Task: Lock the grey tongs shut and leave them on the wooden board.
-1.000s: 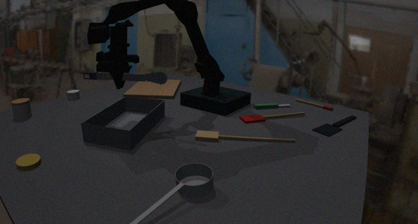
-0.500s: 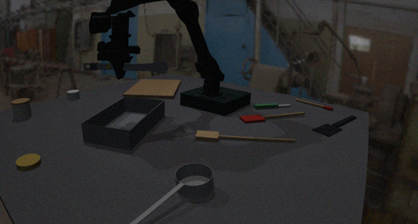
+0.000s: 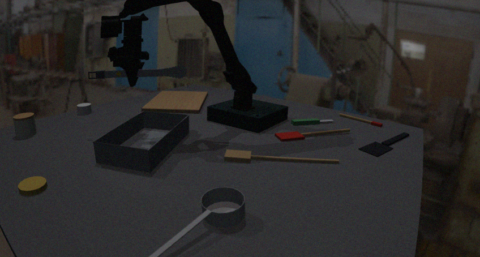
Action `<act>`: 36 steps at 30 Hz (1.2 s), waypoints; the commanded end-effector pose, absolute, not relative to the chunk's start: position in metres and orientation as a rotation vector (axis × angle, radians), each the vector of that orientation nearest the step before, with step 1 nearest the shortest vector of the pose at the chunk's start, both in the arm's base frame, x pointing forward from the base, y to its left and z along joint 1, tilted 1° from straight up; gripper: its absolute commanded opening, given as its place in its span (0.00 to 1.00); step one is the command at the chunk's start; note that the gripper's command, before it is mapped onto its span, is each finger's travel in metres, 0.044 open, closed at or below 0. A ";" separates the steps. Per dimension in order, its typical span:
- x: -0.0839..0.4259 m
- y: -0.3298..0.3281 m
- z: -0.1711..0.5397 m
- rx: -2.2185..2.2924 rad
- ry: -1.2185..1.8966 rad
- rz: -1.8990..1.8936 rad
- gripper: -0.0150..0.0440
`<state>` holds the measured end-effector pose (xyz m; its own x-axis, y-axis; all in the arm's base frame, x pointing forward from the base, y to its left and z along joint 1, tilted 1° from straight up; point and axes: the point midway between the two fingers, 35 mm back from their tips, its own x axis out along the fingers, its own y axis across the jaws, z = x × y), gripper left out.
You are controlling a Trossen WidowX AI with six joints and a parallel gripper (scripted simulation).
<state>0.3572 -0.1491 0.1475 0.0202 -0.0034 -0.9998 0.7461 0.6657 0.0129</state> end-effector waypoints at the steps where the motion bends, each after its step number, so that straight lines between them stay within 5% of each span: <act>1: 0.351 -0.166 0.149 0.604 1.463 -0.598 0.00; 36: 0.239 -0.311 0.150 0.049 1.549 -0.071 0.00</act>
